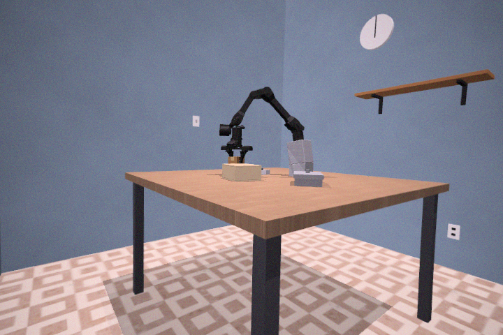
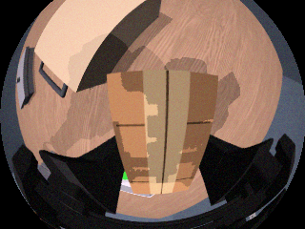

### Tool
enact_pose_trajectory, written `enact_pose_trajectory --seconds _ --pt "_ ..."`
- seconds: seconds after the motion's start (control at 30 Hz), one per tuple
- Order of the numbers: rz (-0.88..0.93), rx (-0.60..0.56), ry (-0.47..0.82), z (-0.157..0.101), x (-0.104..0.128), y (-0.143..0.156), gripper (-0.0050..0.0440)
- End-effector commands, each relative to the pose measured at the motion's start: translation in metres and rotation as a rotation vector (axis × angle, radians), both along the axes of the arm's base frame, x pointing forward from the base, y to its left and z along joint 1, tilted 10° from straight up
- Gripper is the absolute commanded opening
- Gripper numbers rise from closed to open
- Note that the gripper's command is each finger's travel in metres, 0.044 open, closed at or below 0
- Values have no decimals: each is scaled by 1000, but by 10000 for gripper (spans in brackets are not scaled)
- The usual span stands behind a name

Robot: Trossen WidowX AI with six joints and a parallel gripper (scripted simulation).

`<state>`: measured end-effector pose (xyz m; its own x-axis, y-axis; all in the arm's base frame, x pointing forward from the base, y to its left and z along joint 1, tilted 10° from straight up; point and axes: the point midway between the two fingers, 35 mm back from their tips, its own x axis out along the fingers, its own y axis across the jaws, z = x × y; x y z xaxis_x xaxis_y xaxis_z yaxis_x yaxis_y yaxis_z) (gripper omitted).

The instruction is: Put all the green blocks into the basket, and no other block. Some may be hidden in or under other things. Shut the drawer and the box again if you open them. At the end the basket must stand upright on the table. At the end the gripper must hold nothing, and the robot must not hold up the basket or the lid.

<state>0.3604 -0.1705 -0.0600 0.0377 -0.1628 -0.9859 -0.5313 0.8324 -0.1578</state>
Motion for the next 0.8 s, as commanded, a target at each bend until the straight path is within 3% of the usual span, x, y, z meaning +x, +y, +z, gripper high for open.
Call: enact_pose_trajectory --seconds 0.0,0.13,0.37,0.4,0.77 --pt "0 -2 -5 30 -1 5 0" --pt "0 -2 -5 56 -2 9 0" --pt "0 -2 -5 56 -2 9 0" --pt "65 -5 6 54 -8 18 0" --pt "51 -4 3 38 -16 114 0"
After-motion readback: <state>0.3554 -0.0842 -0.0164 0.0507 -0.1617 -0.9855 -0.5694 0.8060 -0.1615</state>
